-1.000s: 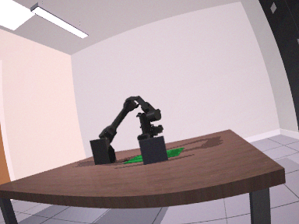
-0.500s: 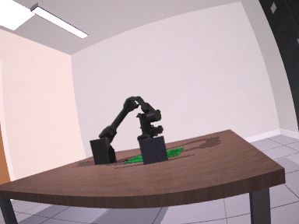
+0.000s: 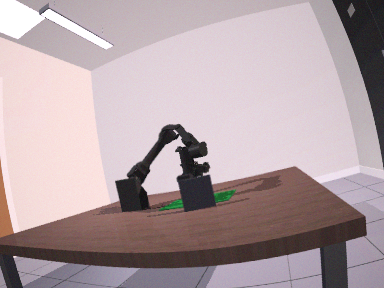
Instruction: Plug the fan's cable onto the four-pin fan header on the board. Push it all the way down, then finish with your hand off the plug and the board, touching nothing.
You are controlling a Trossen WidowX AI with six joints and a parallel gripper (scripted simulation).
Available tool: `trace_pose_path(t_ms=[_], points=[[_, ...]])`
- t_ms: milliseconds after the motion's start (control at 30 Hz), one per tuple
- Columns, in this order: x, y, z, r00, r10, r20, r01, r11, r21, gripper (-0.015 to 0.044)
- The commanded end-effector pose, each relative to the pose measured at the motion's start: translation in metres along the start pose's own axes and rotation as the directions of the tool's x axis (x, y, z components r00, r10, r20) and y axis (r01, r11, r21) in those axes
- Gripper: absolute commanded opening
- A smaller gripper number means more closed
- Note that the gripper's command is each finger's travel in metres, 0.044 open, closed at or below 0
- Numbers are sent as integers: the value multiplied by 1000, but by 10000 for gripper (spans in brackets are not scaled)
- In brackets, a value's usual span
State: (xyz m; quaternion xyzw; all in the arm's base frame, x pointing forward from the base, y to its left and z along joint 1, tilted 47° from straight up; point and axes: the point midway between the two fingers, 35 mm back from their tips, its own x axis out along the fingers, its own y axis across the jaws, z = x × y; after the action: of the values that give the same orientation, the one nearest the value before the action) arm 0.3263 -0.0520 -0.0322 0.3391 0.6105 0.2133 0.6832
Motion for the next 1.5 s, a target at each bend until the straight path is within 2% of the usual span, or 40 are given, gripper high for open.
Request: trace_pose_path(t_ms=[0, 633, 967, 1067, 1200, 1467], points=[[3, 0, 0, 1000, 4, 0, -4, 1000, 7, 0], [15, 0, 0, 1000, 5, 0, -5, 1000, 7, 0], [12, 0, 0, 1000, 4, 2, -4, 1000, 1, 260], [9, 0, 0, 1000, 3, 2, -3, 1000, 2, 260], [-40, -1, 0, 1000, 1, 0, -1, 1000, 7, 260], [-45, -2, -8, 1000, 0, 0, 0, 1000, 8, 260]])
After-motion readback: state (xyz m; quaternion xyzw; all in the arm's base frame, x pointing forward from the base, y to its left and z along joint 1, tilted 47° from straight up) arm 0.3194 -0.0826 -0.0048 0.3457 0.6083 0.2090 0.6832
